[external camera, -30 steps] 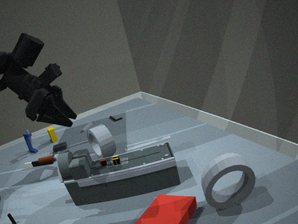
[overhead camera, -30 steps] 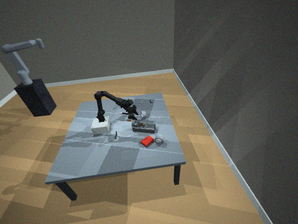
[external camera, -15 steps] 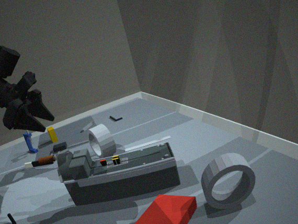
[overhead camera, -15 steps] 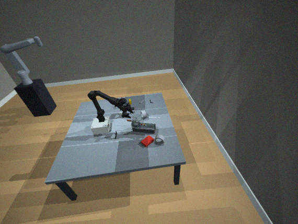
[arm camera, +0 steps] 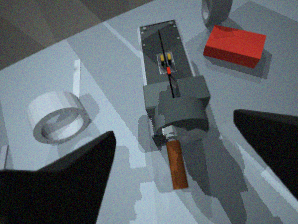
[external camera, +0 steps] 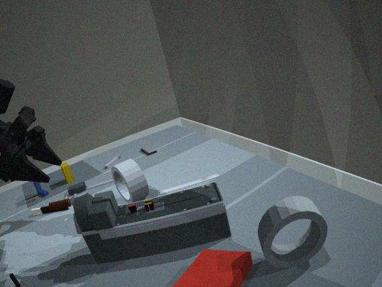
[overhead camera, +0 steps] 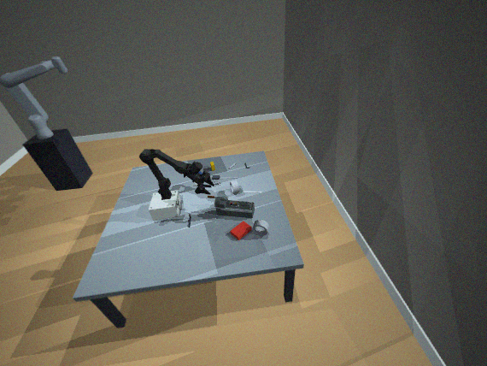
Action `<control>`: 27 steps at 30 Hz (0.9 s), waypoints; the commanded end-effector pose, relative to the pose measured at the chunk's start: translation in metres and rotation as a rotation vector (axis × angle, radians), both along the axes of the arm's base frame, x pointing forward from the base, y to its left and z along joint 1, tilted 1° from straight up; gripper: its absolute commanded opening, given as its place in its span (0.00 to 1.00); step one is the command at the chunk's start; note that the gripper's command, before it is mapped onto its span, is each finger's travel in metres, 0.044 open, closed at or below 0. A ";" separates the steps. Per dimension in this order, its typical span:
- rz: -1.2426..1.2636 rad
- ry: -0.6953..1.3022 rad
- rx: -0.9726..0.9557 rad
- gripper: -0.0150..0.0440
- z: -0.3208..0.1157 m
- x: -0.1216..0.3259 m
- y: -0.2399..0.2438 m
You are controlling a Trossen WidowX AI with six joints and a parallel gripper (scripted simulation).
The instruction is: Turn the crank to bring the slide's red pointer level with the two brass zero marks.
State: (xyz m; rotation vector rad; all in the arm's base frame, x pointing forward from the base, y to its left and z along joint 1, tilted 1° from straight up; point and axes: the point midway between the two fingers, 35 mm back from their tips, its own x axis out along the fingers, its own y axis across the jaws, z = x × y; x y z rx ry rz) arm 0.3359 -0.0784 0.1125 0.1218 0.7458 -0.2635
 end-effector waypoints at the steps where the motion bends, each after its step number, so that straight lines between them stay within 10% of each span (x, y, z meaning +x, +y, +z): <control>1: -0.006 0.007 0.003 1.00 -0.024 -0.002 0.001; 27: -0.006 0.008 0.003 1.00 -0.065 0.001 0.001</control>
